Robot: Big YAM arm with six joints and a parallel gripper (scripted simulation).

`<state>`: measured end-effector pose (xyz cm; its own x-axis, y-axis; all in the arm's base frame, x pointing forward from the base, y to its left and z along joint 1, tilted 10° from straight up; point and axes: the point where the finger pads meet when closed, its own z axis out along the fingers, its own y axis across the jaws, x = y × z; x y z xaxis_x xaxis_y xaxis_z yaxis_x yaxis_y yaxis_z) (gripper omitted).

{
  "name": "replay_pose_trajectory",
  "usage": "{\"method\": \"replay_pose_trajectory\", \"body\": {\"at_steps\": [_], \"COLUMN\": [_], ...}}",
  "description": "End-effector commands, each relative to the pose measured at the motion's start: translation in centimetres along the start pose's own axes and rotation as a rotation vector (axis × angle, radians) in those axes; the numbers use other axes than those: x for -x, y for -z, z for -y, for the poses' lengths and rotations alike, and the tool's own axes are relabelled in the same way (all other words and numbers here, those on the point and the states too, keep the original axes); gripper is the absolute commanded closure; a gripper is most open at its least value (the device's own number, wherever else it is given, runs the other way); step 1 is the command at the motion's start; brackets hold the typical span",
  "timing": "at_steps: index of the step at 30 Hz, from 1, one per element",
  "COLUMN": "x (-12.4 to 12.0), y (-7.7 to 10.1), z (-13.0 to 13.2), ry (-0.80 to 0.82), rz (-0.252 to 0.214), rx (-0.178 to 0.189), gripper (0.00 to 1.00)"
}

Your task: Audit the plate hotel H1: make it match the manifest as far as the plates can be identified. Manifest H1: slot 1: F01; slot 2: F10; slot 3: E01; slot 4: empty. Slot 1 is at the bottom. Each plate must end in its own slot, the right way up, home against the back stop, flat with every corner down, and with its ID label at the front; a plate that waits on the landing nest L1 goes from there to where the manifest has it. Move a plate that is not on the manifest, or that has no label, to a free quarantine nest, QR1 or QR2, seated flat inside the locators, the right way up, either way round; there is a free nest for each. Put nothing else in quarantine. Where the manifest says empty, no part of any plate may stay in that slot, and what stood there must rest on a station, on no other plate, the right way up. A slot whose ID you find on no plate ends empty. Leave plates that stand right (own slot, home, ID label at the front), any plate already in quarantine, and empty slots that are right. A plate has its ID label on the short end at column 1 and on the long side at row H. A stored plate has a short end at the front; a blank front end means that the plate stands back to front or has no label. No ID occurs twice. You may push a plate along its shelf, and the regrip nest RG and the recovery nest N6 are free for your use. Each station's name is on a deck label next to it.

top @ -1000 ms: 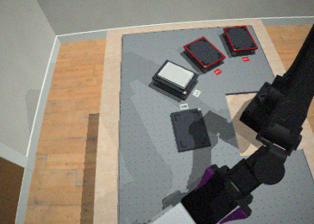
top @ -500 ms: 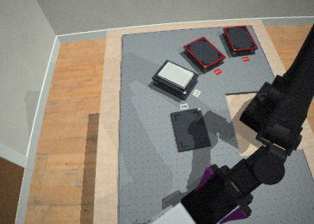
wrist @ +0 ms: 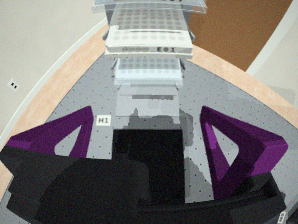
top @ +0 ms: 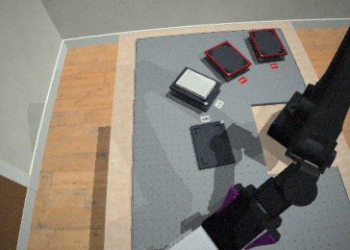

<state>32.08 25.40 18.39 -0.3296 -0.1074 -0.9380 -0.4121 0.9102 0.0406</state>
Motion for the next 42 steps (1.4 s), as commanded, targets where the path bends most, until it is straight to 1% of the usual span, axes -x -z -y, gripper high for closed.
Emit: {"method": "replay_pose_trajectory", "body": {"at_steps": [1, 11, 12, 13, 14, 16, 20, 31, 32, 33, 42], "x": [2.7, 2.7, 3.8, 2.4, 1.6, 0.8, 0.5, -0.5, -0.5, -0.7, -1.7], "y": [-0.3, -0.3, -0.3, 0.3, 0.6, 0.9, 1.2, 2.8, 2.8, 2.3, 1.6], "z": [-0.3, -0.3, 0.0, 0.4, 0.2, -0.3, -0.2, -0.2, -0.2, -0.4, -0.3], "ry": [-0.018, -0.018, -0.02, -0.02, -0.016, -0.011, -0.015, -0.015, -0.015, -0.017, -0.014], "rz": [0.052, 0.052, 0.078, 0.064, 0.051, 0.029, 0.024, 0.023, 0.023, 0.027, 0.028], "rx": [0.004, 0.004, -0.003, -0.007, -0.001, 0.007, 0.007, 0.006, 0.007, 0.009, 0.007], "gripper": [0.0, 0.0, 0.0, 0.0, 0.0, 0.0, 0.0, 0.0, 0.0, 0.0, 0.0]}}
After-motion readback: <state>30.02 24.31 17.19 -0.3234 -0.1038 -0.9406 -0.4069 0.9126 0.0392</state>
